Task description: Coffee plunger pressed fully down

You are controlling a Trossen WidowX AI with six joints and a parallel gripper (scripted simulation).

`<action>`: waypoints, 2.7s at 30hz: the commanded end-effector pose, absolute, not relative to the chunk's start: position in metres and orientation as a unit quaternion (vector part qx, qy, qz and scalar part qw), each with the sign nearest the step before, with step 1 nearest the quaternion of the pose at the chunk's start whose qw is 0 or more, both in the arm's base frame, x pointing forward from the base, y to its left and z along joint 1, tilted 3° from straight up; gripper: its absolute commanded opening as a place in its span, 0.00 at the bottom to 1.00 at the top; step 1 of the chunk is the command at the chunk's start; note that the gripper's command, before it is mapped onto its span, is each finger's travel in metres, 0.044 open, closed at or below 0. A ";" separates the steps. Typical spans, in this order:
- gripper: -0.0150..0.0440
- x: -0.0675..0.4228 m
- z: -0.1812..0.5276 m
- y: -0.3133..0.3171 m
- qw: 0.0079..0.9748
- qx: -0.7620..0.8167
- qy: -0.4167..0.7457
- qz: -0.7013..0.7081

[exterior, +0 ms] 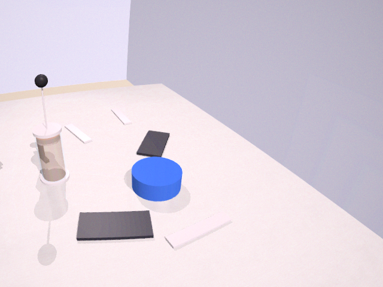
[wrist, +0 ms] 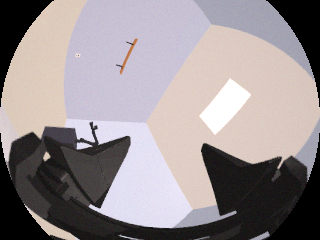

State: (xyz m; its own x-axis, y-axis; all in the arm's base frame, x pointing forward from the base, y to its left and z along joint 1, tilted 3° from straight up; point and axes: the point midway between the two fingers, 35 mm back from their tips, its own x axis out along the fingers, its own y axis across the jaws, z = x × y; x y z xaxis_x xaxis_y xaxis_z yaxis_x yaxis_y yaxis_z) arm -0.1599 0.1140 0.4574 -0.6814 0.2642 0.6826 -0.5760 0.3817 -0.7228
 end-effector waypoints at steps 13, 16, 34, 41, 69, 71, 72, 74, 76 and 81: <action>1.00 -0.068 0.423 0.221 0.558 -0.110 -0.524 0.634; 1.00 -0.028 0.408 0.235 0.621 -0.153 -0.440 0.630; 1.00 0.180 0.310 0.136 0.933 -0.160 0.068 0.314; 1.00 0.191 0.275 0.046 0.969 -0.069 0.219 0.096; 1.00 0.187 0.194 0.006 0.961 -0.017 0.275 -0.011; 1.00 0.190 0.193 0.006 0.961 -0.017 0.275 -0.011; 1.00 0.191 0.192 0.006 0.961 -0.017 0.275 -0.011; 1.00 0.194 0.190 0.006 0.961 -0.017 0.275 -0.011; 1.00 0.196 0.189 0.006 0.961 -0.017 0.275 -0.011; 1.00 0.203 0.184 0.006 0.961 -0.017 0.274 -0.011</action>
